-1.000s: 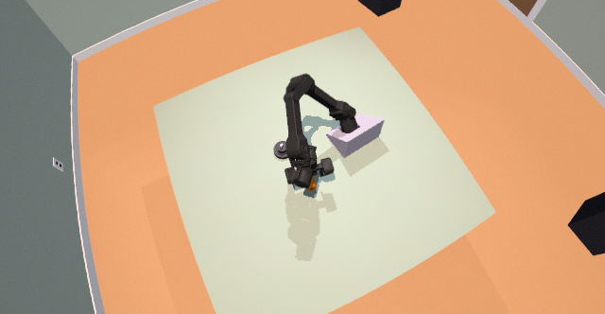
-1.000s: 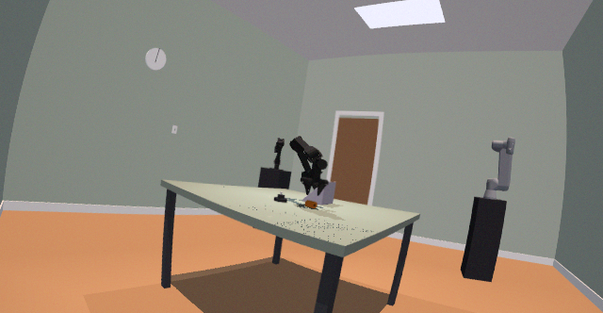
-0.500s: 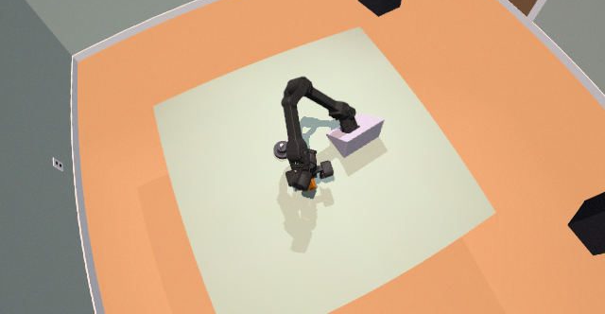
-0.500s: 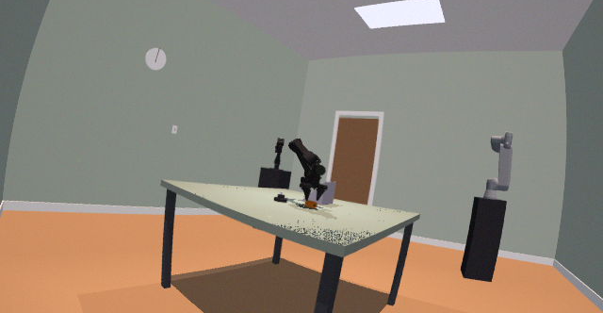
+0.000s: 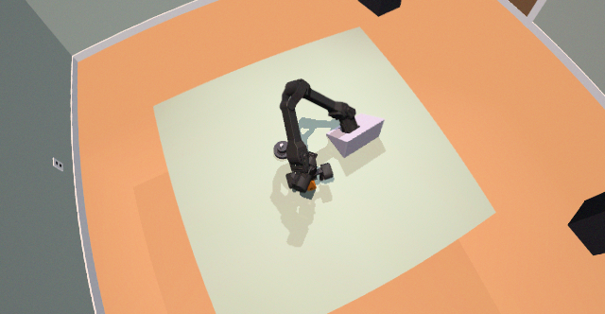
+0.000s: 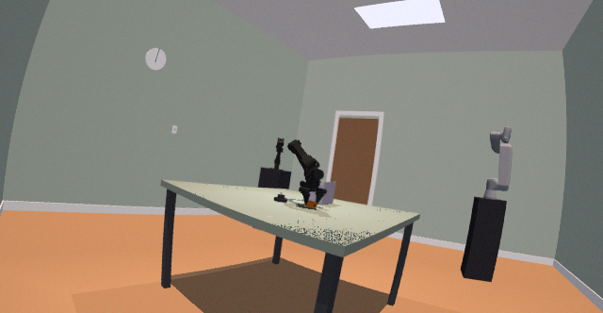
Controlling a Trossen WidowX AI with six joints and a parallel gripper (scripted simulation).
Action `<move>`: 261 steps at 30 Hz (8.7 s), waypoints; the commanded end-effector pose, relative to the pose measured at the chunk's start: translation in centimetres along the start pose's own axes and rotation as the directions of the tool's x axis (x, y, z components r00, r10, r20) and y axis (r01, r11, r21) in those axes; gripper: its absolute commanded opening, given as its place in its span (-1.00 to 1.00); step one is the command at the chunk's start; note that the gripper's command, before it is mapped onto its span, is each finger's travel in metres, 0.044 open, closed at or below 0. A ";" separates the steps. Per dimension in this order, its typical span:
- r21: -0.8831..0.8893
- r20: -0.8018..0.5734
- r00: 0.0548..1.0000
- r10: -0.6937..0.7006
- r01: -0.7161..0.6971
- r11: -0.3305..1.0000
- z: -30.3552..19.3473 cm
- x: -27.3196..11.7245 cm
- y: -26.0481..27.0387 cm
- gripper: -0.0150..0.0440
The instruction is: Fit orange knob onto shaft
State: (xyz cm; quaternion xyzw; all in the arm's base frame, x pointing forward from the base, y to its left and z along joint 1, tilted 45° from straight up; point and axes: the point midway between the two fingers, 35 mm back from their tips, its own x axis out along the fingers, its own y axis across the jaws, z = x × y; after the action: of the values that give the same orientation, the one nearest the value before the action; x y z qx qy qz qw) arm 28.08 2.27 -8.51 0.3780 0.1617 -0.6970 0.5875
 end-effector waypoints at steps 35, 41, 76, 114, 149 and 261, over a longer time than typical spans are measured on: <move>-0.005 0.005 1.000 0.004 -0.004 1.000 0.1 -0.2 -0.1 0.11; -0.028 0.005 1.000 0.004 -0.004 1.000 0.0 -0.7 -0.1 0.11; -0.857 0.005 1.000 0.004 0.002 0.516 0.0 -0.7 -0.1 0.11; -0.932 0.005 1.000 0.004 0.006 -0.363 0.0 -0.7 -0.1 0.11; -0.387 0.005 1.000 0.004 0.006 -0.922 0.0 -0.7 -0.1 0.11; 0.004 0.003 1.000 0.004 0.004 -1.000 -1.4 -0.4 -0.3 1.00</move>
State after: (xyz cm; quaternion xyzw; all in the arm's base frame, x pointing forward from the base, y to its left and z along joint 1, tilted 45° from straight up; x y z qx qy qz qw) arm 28.31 3.86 -8.89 -0.5872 0.6969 0.1621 0.3785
